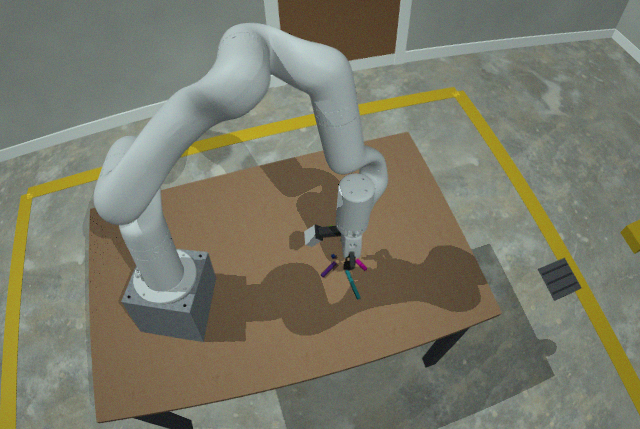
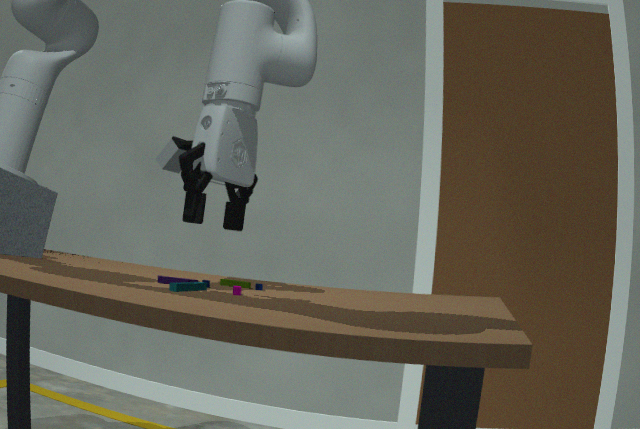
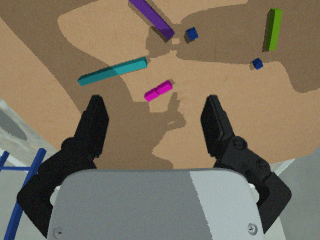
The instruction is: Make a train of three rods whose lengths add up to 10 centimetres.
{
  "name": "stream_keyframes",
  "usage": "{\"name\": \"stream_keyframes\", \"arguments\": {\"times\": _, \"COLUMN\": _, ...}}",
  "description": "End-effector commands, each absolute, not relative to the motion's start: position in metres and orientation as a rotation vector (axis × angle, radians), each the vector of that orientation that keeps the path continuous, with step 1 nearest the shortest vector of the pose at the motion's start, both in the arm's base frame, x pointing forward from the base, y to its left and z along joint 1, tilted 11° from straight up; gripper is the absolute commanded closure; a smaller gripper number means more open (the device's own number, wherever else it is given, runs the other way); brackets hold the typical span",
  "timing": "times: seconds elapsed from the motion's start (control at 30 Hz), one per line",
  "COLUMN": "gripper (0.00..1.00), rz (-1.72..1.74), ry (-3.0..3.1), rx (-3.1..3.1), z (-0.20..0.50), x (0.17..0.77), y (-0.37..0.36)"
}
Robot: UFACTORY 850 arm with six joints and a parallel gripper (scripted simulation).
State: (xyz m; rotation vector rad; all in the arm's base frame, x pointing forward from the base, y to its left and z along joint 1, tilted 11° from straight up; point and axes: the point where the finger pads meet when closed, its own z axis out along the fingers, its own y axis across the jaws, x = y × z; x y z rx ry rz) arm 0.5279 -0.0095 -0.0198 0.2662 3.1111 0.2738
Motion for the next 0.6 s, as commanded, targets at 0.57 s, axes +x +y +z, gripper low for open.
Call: {"name": "stream_keyframes", "arguments": {"times": 0.57, "gripper": 0.0, "rz": 0.266, "ry": 2.956, "rx": -0.639, "z": -0.027, "x": 0.489, "y": -0.003}}
